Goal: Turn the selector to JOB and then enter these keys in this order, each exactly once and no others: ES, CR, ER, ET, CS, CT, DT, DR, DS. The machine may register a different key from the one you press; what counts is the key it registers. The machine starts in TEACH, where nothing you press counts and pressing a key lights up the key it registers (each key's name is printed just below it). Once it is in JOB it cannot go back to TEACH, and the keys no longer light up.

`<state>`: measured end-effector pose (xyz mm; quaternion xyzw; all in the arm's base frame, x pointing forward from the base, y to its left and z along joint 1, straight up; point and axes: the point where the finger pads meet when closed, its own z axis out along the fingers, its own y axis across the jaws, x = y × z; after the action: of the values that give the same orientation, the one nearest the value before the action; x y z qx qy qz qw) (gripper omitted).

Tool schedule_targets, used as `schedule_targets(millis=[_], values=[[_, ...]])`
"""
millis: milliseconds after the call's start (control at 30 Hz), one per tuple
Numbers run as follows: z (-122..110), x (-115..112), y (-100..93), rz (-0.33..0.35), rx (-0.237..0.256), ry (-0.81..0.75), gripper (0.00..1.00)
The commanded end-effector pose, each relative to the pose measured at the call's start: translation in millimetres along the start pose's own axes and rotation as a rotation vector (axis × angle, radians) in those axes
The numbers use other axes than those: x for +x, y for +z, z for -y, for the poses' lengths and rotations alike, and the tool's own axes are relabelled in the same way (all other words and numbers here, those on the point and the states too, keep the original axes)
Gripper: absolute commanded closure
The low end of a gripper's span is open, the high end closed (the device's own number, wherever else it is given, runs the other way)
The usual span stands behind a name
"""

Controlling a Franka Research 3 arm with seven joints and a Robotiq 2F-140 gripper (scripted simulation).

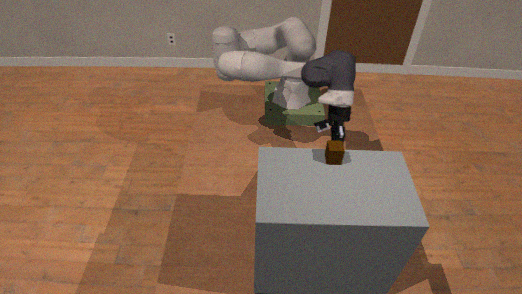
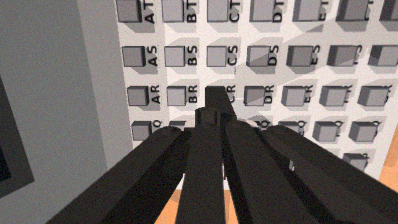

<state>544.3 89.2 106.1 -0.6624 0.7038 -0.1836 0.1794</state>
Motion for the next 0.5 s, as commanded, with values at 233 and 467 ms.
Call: schedule_targets(millis=[233, 467], values=[[-1.4, 1.8, -13.8, -0.005, -0.005, 0.003, 0.90], [-1.4, 1.8, -19.2, -0.005, -0.005, 0.003, 0.90]])
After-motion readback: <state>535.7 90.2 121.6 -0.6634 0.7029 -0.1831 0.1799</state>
